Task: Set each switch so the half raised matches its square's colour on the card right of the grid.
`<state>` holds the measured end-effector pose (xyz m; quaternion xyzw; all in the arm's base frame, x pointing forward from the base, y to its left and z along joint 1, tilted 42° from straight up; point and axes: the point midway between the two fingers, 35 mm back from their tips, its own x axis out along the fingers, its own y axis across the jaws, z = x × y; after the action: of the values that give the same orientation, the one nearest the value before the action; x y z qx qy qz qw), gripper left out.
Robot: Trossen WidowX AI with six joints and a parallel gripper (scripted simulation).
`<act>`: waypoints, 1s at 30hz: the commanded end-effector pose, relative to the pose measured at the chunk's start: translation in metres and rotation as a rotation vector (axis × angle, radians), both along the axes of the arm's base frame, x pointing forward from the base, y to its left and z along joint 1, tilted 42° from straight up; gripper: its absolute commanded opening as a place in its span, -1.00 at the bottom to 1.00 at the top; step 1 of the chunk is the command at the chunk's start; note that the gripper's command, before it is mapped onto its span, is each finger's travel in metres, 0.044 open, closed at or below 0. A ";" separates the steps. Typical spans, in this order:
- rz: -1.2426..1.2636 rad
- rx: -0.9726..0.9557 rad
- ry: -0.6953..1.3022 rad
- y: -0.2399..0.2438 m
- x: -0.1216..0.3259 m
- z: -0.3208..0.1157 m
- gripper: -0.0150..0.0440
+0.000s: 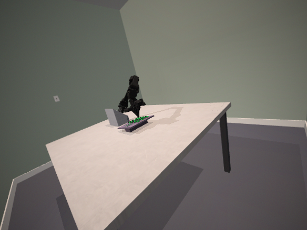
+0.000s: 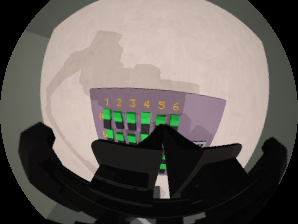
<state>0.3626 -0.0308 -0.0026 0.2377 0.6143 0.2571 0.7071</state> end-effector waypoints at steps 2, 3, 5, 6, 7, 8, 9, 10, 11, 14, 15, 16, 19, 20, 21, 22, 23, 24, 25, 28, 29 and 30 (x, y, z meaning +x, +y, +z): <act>0.000 0.007 0.011 0.006 -0.001 -0.006 -0.49; 0.000 0.007 0.011 0.007 -0.001 -0.006 -0.49; 0.000 0.007 0.011 0.008 -0.001 -0.007 -0.49; 0.000 0.007 0.011 0.009 -0.001 -0.008 -0.49; 0.000 0.008 0.011 0.010 -0.001 -0.009 -0.49; 0.000 0.008 0.011 0.011 -0.001 -0.010 -0.49; 0.000 0.008 0.011 0.012 0.000 -0.012 -0.49; 0.000 0.008 0.010 0.013 0.000 -0.013 -0.49; 0.000 0.008 0.010 0.014 0.000 -0.014 -0.49; 0.000 0.008 0.010 0.016 0.000 -0.016 -0.49; 0.000 0.008 0.010 0.016 0.000 -0.016 -0.49; 0.000 0.008 0.010 0.016 0.000 -0.016 -0.49; 0.000 0.008 0.010 0.016 0.000 -0.016 -0.49; 0.000 0.008 0.010 0.016 0.000 -0.016 -0.49; 0.000 0.008 0.010 0.016 0.000 -0.016 -0.49; 0.000 0.008 0.010 0.016 0.000 -0.016 -0.49; 0.000 0.008 0.010 0.016 0.000 -0.016 -0.49; 0.000 0.008 0.010 0.016 0.000 -0.016 -0.49; 0.000 0.008 0.010 0.016 0.000 -0.016 -0.49; 0.000 0.008 0.010 0.016 0.000 -0.016 -0.49; 0.000 0.008 0.010 0.016 0.000 -0.016 -0.49; 0.000 0.008 0.010 0.016 0.000 -0.016 -0.49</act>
<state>0.3631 -0.0158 -0.0183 0.2390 0.6172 0.2587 0.7036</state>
